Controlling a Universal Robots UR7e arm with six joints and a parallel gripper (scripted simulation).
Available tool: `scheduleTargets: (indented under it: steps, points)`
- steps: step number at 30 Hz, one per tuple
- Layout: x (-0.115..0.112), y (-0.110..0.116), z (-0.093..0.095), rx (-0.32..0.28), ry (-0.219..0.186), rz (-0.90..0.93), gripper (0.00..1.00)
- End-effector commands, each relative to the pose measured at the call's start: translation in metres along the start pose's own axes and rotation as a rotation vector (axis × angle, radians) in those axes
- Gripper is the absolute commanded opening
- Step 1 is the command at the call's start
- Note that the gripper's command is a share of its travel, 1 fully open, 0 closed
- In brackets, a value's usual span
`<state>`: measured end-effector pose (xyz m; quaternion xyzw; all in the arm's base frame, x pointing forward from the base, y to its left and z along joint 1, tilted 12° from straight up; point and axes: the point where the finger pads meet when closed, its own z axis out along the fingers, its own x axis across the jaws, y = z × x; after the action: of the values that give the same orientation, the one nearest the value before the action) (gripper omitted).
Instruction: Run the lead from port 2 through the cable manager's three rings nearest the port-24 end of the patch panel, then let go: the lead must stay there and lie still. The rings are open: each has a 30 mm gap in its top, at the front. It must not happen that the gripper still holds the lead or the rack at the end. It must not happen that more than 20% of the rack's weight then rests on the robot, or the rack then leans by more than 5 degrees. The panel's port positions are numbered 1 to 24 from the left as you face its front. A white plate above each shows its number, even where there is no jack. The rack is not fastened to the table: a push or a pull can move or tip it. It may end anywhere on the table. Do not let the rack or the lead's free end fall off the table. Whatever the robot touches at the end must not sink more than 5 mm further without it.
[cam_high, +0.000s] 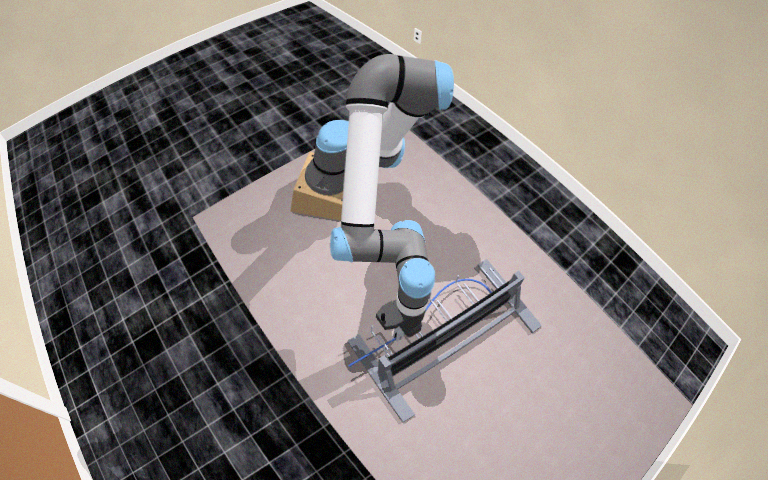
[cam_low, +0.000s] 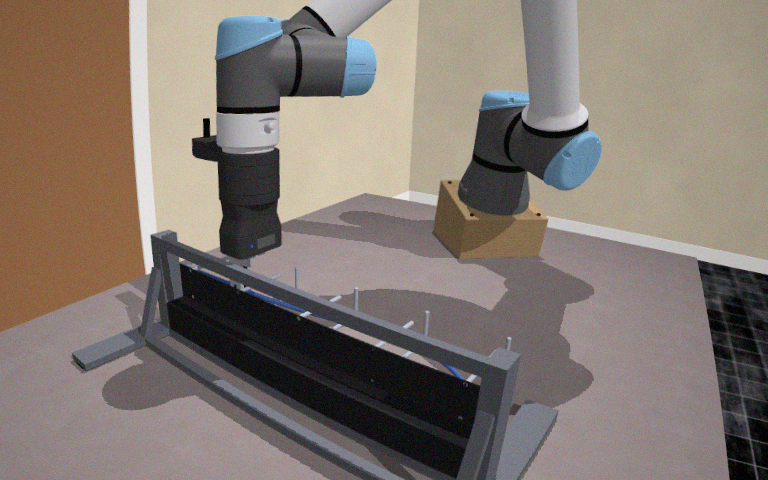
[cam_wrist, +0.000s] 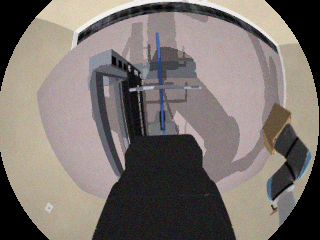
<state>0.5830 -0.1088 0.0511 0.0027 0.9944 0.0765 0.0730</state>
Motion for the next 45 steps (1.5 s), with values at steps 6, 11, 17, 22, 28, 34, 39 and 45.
scheduleTargets:
  steps: [6,11,17,22,28,34,39,45]
  points:
    - [-0.0008,-0.0002,-0.0008,0.001,-0.002,0.0,0.0]
    - [-0.0008,-0.0002,-0.0008,0.001,-0.002,0.0,0.0]
    - [-0.0008,-0.0002,-0.0008,0.001,-0.002,0.0,0.67]
    - [-0.0008,-0.0002,-0.0008,0.001,-0.002,0.0,0.67]
    - [-0.0008,-0.0002,-0.0008,0.001,-0.002,0.0,0.67]
    - [-0.0008,-0.0002,-0.0008,0.001,-0.002,0.0,0.67]
    - [-0.0008,-0.0002,-0.0008,0.001,-0.002,0.0,0.67]
    - [-0.0008,-0.0002,-0.0008,0.001,-0.002,0.0,0.67]
